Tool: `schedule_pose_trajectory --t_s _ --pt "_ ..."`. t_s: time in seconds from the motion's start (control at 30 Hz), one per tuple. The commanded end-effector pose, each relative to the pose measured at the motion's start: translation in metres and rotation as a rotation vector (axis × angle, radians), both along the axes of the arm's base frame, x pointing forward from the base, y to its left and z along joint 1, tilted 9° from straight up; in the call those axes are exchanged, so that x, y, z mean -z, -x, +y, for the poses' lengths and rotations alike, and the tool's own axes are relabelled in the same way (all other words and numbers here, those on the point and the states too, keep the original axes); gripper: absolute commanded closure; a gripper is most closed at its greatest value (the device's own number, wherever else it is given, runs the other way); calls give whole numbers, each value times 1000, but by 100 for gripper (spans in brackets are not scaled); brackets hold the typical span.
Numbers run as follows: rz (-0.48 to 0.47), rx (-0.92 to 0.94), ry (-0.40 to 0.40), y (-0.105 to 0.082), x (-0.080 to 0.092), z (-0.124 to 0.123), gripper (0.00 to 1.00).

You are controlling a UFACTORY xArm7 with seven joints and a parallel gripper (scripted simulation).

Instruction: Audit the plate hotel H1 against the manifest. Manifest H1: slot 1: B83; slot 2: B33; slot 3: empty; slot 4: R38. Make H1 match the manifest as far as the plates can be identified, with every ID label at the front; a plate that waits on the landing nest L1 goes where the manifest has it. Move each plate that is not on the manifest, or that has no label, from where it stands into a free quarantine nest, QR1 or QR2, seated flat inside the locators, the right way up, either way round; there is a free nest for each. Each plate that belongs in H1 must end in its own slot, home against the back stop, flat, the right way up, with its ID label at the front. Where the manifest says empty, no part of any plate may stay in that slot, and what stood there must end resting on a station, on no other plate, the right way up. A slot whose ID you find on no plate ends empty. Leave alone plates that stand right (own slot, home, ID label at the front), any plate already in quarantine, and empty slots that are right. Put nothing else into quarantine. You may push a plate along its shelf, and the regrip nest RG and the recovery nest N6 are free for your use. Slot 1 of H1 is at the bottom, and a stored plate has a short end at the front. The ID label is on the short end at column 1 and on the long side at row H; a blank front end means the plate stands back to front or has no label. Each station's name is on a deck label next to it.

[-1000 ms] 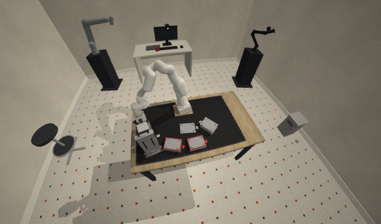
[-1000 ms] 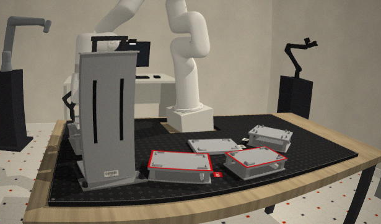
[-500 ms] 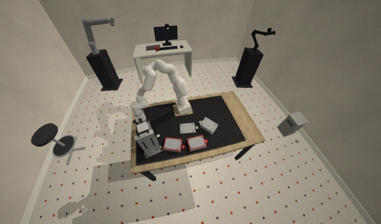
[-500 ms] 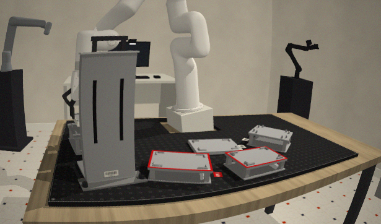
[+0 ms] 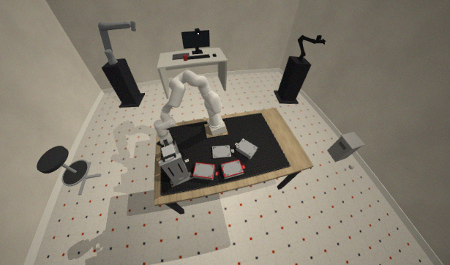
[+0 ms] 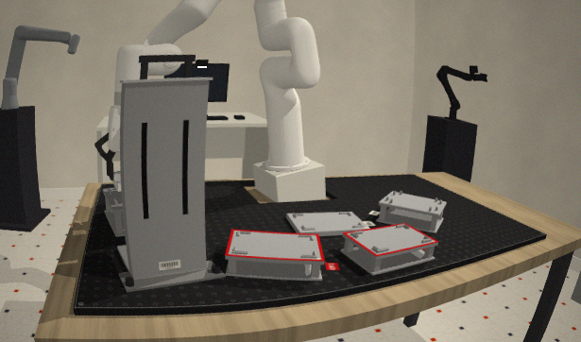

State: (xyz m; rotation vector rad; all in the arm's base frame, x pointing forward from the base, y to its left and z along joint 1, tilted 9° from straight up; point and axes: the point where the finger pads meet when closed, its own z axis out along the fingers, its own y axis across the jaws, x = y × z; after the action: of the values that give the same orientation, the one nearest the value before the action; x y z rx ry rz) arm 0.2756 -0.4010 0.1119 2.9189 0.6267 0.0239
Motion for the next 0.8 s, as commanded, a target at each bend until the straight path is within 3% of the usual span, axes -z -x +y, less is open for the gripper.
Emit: schedule_pose_trajectory --t_s 0.0,0.77 --pt "-3 0 4 -1 -5 -1 100" --pt "-3 0 4 0 -17 1 100"
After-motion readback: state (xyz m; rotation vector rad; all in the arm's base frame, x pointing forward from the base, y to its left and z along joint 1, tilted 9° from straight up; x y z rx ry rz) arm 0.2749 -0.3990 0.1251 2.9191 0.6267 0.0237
